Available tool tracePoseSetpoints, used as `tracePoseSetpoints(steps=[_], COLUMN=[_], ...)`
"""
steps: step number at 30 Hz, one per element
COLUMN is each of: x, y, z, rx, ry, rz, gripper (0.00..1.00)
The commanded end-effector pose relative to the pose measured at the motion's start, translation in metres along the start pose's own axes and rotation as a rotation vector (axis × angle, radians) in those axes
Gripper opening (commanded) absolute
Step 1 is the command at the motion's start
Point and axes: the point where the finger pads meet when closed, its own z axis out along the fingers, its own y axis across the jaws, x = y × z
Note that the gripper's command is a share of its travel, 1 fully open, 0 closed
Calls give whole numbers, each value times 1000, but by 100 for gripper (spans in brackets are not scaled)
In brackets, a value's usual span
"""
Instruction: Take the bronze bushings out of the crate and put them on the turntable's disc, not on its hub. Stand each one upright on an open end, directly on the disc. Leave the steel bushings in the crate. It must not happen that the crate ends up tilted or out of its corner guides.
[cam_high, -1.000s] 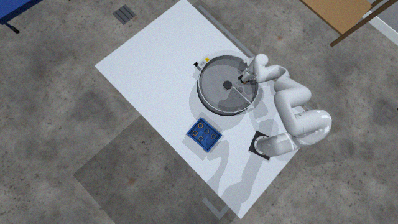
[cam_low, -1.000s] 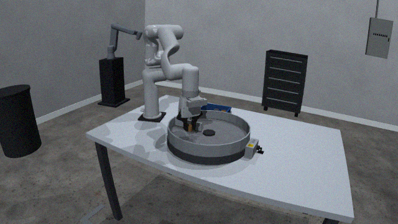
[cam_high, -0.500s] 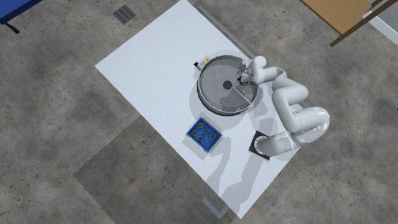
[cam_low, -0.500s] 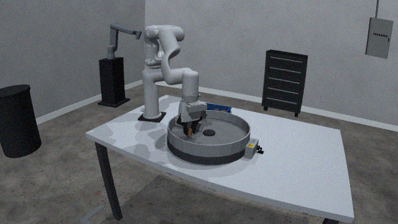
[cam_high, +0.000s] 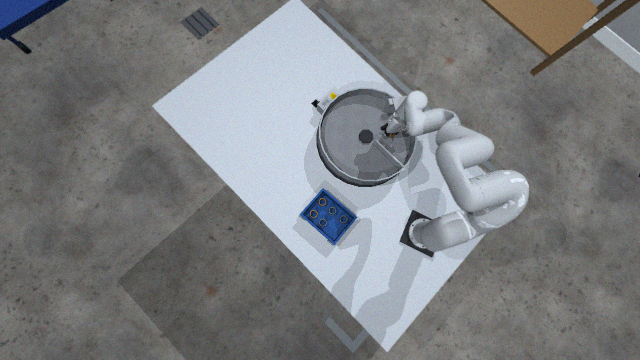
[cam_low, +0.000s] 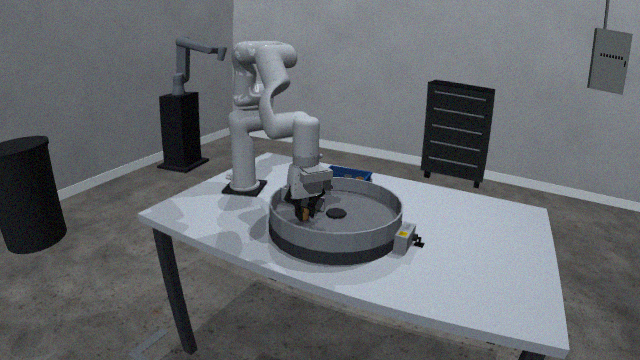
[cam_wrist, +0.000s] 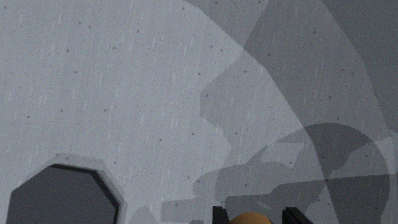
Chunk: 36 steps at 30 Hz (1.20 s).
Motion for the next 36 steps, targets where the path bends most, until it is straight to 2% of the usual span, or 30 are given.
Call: tracePoseSetpoints(steps=[1,36], x=[2,2], y=[0,0], z=[-2,4], rx=[1,1], ry=[5,5], rz=[0,0], gripper=[0,0])
